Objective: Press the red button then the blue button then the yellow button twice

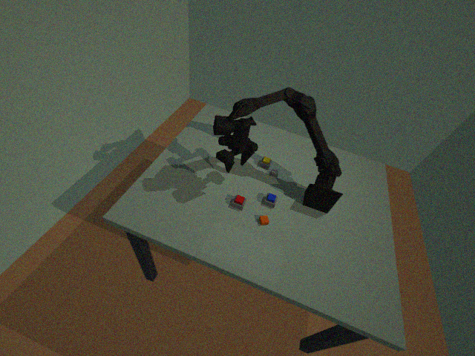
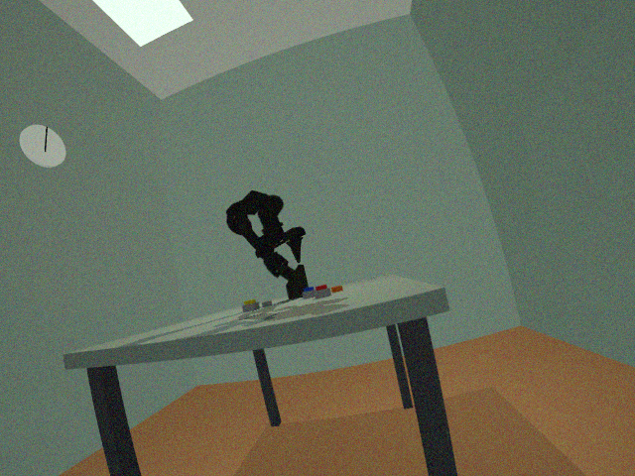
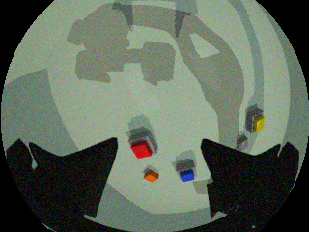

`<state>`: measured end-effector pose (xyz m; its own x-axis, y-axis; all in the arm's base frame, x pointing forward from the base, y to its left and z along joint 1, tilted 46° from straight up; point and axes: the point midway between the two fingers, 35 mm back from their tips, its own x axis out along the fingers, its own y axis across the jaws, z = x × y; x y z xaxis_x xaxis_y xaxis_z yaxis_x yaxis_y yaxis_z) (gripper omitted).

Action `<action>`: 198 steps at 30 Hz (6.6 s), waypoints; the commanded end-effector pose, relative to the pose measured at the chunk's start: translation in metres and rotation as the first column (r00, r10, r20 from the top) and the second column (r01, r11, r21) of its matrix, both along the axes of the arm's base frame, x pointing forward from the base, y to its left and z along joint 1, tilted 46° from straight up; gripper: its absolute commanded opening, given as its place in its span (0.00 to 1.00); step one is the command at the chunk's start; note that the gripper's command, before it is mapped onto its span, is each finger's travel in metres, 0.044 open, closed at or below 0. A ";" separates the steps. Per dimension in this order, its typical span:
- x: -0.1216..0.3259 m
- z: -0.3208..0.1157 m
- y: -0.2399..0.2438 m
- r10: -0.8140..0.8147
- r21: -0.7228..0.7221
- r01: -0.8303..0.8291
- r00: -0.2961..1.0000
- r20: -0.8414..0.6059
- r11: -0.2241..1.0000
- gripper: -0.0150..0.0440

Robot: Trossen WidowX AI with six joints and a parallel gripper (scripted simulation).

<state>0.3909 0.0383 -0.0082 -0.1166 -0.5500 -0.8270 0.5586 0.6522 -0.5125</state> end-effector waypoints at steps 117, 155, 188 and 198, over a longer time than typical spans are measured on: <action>-0.182 -0.013 0.045 0.330 -0.093 -0.368 0.901 -0.281 0.925 0.29; -0.191 -0.080 -0.022 0.329 -0.096 -0.368 0.902 -0.281 0.925 0.29; -0.182 -0.020 0.039 0.330 -0.092 -0.368 0.901 -0.280 0.925 0.29; -0.157 0.017 0.021 0.344 -0.069 -0.375 0.898 -0.273 0.925 0.29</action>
